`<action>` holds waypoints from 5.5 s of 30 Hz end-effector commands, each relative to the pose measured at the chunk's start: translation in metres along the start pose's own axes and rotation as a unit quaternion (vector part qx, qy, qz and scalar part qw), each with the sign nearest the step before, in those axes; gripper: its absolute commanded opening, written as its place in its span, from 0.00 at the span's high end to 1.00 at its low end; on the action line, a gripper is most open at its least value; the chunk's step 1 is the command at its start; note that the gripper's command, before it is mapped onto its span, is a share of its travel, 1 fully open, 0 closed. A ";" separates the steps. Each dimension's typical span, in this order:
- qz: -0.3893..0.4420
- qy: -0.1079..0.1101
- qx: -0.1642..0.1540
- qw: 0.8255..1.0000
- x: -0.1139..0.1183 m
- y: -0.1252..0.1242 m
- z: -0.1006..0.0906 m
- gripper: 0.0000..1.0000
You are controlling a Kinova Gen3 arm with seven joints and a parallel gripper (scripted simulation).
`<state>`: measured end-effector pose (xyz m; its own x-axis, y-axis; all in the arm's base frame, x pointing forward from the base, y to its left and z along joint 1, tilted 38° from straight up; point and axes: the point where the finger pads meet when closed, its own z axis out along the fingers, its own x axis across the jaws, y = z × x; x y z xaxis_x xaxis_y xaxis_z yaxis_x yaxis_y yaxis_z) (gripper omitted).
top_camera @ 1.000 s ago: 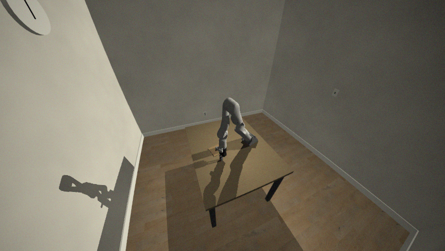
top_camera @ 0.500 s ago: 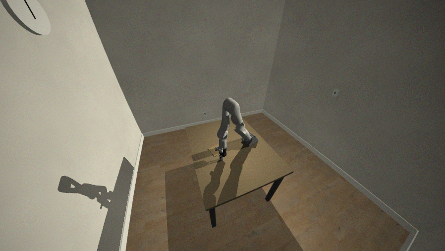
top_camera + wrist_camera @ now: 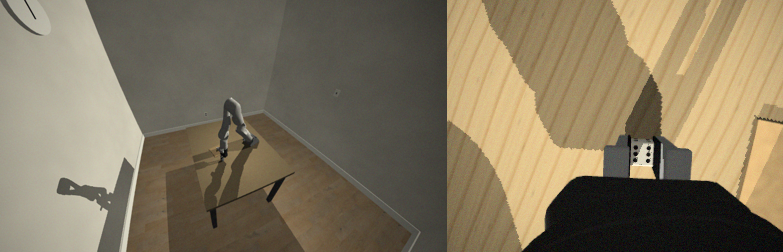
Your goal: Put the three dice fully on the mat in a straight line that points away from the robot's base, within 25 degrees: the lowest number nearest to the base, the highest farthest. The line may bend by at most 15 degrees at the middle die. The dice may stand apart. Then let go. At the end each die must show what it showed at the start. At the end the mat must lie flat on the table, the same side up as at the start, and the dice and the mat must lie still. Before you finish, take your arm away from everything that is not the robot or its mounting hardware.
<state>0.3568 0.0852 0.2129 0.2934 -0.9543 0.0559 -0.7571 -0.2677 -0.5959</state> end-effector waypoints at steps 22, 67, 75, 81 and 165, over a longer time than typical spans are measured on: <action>0.001 0.006 0.013 1.000 0.000 0.000 -0.020 0.66; 0.001 0.006 0.013 1.000 -0.001 0.002 -0.099 0.66; 0.001 0.006 0.013 1.000 -0.001 0.002 -0.100 0.66; 0.001 0.006 0.013 1.000 -0.001 0.002 -0.100 0.66; 0.221 0.004 0.014 0.975 0.160 0.011 -0.010 0.66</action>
<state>0.3894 -0.0722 0.2238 -0.0625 -0.9769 -0.2042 -0.7919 0.1731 -0.5856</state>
